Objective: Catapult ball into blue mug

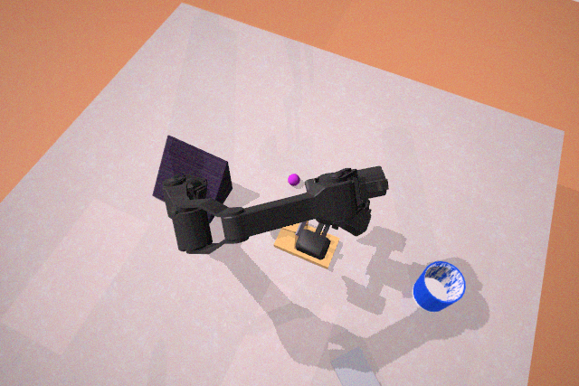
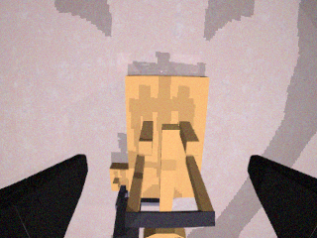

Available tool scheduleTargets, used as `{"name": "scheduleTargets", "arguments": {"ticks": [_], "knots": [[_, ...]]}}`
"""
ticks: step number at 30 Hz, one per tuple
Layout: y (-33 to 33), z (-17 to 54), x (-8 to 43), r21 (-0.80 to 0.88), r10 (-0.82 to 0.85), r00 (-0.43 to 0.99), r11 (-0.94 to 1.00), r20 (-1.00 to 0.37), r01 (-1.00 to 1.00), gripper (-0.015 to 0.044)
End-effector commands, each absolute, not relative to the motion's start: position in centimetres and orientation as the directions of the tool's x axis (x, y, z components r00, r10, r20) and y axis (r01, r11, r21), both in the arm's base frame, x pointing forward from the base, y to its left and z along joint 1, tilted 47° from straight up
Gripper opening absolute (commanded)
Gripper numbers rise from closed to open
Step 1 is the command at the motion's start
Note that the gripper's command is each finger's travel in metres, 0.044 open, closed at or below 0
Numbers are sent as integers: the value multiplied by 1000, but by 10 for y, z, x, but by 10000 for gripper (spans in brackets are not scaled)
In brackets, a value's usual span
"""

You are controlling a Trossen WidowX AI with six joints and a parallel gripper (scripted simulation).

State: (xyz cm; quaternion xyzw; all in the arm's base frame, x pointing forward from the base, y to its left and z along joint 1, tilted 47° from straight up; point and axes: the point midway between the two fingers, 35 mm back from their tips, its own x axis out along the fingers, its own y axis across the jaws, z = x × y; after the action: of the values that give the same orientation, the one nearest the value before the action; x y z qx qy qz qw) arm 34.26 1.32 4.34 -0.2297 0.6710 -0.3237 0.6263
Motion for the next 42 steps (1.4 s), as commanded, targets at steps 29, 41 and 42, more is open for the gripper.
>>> {"name": "scheduleTargets", "arguments": {"ticks": [29,41,42], "knots": [[-36,0,332,-730,-720,-127,677,-683,91,440],[-44,-7,331,-728,-717,-127,678,-685,99,414],[-44,-7,331,-728,-717,-127,678,-685,99,387]]}}
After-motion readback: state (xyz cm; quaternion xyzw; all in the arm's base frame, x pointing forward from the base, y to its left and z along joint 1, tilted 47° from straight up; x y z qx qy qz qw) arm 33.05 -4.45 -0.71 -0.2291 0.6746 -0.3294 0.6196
